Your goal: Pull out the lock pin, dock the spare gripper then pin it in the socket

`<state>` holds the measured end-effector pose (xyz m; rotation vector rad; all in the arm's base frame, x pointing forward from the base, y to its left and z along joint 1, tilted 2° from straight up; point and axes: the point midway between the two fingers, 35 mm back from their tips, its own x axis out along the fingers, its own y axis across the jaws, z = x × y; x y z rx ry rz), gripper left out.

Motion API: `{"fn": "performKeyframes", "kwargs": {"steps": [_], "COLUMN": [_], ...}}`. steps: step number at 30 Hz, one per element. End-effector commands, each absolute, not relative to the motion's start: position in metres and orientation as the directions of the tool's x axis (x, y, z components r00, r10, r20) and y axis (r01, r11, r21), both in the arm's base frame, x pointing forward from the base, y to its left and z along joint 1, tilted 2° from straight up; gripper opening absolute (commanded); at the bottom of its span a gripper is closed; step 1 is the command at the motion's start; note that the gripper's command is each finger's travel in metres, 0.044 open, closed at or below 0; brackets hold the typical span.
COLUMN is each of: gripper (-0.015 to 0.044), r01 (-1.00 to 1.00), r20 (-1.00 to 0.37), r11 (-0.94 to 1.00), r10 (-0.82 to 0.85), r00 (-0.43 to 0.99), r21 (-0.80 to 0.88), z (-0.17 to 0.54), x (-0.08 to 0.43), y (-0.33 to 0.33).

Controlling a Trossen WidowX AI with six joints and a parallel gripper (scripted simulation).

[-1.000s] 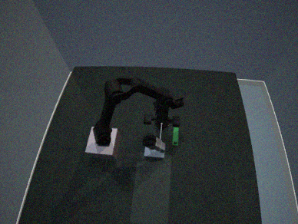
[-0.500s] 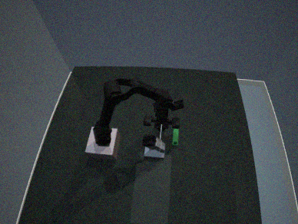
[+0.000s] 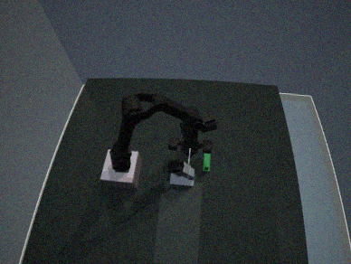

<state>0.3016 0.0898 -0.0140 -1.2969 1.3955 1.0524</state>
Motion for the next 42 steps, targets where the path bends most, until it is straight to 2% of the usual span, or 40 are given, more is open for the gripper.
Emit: {"fn": "performKeyframes", "kwargs": {"steps": [1, 42], "gripper": [0.0, 0.0], "r01": [-0.997, -0.998], "r20": [-0.979, -0.979], "r11": [0.071, 0.07], "r10": [-0.206, -0.205], "r00": [-0.011, -0.011], "r21": [-0.003, -0.003], "z": [-0.015, -0.016], "x": [0.301, 0.301], "y": [0.086, 0.063]}}
